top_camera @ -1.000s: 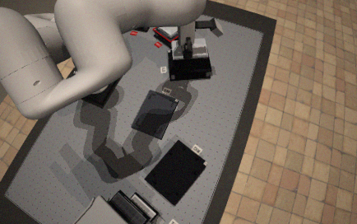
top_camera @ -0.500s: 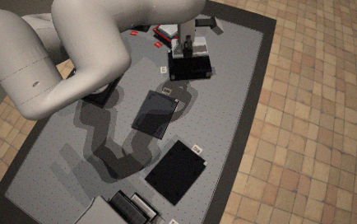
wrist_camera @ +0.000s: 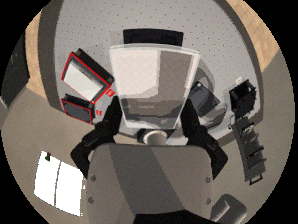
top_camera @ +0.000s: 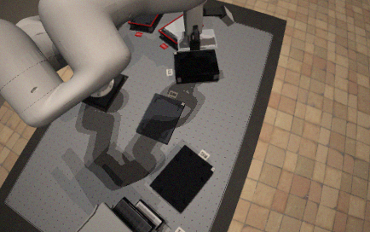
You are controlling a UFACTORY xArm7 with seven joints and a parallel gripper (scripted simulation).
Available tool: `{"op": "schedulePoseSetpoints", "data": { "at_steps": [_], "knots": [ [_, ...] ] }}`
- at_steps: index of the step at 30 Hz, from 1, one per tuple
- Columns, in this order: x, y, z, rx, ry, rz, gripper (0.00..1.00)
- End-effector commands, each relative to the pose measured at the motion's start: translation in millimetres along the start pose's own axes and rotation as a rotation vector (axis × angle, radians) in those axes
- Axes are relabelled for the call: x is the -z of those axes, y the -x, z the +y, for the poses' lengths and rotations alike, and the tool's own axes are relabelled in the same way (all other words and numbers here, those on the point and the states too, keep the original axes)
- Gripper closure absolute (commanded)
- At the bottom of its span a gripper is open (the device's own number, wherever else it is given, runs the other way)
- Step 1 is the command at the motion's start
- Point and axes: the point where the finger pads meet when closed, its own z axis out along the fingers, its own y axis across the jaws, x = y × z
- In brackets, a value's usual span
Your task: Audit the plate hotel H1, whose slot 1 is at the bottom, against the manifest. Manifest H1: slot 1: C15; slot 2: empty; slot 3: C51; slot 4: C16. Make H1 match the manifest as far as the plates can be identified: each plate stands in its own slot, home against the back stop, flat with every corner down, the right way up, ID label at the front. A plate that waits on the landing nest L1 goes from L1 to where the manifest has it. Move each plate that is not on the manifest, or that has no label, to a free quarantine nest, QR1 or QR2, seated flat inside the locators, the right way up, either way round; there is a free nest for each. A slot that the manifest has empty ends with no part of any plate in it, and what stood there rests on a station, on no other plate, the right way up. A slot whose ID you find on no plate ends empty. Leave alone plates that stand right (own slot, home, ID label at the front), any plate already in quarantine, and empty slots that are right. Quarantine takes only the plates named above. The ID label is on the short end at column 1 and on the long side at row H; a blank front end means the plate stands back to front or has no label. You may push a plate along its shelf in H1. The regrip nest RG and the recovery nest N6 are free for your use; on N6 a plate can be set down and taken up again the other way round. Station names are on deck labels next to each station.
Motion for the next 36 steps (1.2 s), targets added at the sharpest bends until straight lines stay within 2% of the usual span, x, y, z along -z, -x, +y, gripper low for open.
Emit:
{"op": "schedulePoseSetpoints", "data": {
  "at_steps": [1, 3, 5, 20, 22, 28, 32, 36],
  "knots": [
    [14.5, -0.5, 0.0, 0.0, 0.0, 0.003, 1.0],
    [21.2, -0.5, 0.0, 0.0, 0.0, 0.003, 1.0],
    [21.2, -0.5, 0.0, 0.0, 0.0, 0.003, 1.0],
    [71.3, -0.4, 0.0, 0.0, -0.001, 0.003, 1.0],
    [71.3, -0.4, 0.0, 0.0, -0.001, 0.003, 1.0],
    [91.3, -0.3, 0.0, 0.0, -0.001, 0.003, 1.0],
    [92.4, -0.3, 0.0, 0.0, -0.001, 0.003, 1.0],
    [92.5, -5.3, 19.4, -0.134, -0.001, 0.003, 1.0]
  ]
}}
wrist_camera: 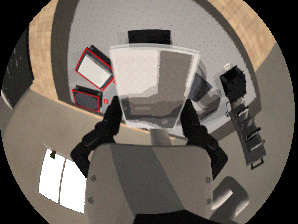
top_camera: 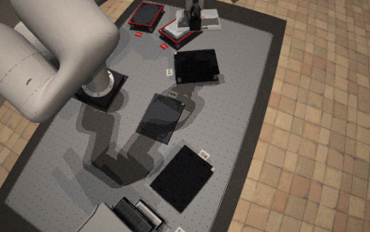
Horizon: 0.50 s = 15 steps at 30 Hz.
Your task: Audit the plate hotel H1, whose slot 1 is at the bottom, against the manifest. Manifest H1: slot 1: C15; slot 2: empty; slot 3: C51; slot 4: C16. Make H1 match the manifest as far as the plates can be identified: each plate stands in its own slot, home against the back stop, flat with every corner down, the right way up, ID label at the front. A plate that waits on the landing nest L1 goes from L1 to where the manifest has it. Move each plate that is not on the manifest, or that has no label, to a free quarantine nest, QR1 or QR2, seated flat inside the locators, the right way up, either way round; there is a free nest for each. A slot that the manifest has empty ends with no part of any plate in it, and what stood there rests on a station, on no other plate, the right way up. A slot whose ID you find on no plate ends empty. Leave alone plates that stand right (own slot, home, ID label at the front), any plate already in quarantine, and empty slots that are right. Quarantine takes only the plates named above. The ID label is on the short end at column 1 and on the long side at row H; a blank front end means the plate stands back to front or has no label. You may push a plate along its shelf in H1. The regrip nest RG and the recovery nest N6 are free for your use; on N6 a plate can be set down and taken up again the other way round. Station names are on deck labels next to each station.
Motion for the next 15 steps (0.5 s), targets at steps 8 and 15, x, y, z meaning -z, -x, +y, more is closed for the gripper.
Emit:
{"op": "schedulePoseSetpoints", "data": {
  "at_steps": [8, 15],
  "knots": [
    [1.8, -13.7, 41.7, -0.29, -0.003, 0.003, 1.0],
    [1.8, -23.8, 75.3, -0.524, -0.003, 0.003, 1.0]
  ]
}}
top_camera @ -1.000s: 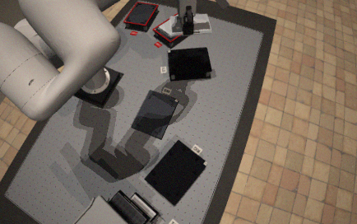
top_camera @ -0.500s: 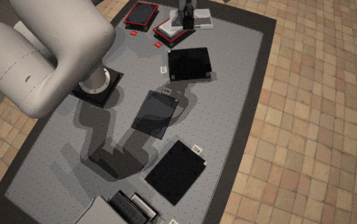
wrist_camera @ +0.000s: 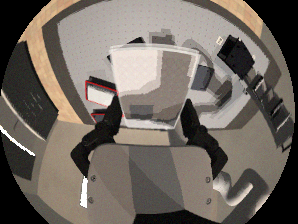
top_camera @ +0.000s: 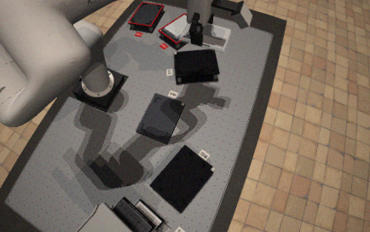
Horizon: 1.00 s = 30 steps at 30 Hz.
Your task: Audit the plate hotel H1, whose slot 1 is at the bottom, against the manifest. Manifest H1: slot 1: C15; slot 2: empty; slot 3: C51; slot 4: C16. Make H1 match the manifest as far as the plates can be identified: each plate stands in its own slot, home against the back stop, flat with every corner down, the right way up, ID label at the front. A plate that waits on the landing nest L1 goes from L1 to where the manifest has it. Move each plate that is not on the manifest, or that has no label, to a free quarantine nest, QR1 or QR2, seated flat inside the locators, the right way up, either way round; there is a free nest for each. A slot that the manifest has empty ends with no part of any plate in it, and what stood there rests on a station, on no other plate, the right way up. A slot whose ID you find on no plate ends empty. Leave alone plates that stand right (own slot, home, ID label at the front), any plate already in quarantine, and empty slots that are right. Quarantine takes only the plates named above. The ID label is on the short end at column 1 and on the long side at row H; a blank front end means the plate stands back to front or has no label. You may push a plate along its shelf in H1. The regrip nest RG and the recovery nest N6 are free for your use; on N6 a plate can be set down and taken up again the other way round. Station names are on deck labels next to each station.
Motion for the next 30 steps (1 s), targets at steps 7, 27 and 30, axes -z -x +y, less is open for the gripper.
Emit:
{"op": "schedulePoseSetpoints", "data": {
  "at_steps": [7, 27, 30],
  "knots": [
    [1.3, -24.1, 31.7, -0.269, -0.002, 0.004, 1.0],
    [1.4, -64.4, 112.3, -0.868, -0.003, 0.004, 1.0],
    [1.4, -67.5, 127.1, -0.968, -0.003, 0.004, 1.0]
  ]
}}
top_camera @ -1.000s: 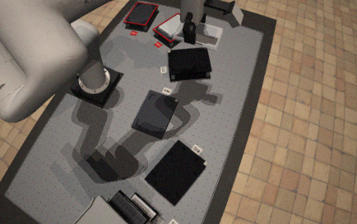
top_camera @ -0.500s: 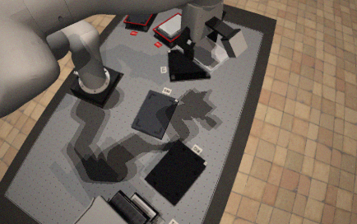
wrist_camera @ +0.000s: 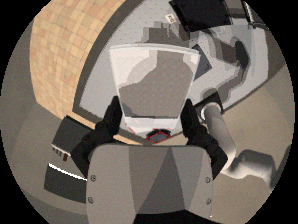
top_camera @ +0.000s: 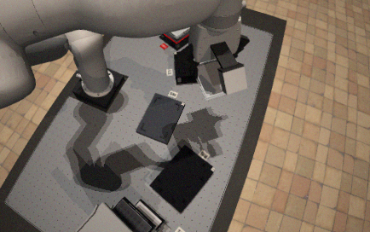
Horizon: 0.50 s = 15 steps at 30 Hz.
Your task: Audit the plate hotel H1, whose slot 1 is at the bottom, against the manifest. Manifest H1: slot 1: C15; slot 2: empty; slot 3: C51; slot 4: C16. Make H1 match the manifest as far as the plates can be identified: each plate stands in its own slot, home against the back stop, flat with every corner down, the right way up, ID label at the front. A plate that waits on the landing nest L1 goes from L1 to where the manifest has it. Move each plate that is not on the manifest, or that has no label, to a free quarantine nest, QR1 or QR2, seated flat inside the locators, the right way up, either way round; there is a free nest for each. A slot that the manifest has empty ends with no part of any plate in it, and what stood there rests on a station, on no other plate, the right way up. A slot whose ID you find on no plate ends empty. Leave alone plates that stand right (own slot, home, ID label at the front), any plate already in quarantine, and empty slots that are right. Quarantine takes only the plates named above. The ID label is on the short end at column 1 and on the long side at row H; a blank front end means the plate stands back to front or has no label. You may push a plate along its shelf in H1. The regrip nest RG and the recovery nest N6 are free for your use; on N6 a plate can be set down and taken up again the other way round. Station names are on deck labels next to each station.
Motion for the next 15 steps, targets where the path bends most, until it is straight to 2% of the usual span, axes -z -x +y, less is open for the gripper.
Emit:
{"op": "schedulePoseSetpoints", "data": {
  "at_steps": [1, 15],
  "knots": [
    [1.3, -18.4, 7.8, -0.135, -0.003, 0.002, 1.0],
    [1.3, -71.1, 36.6, -0.535, -0.004, 0.002, 1.0]
  ]
}}
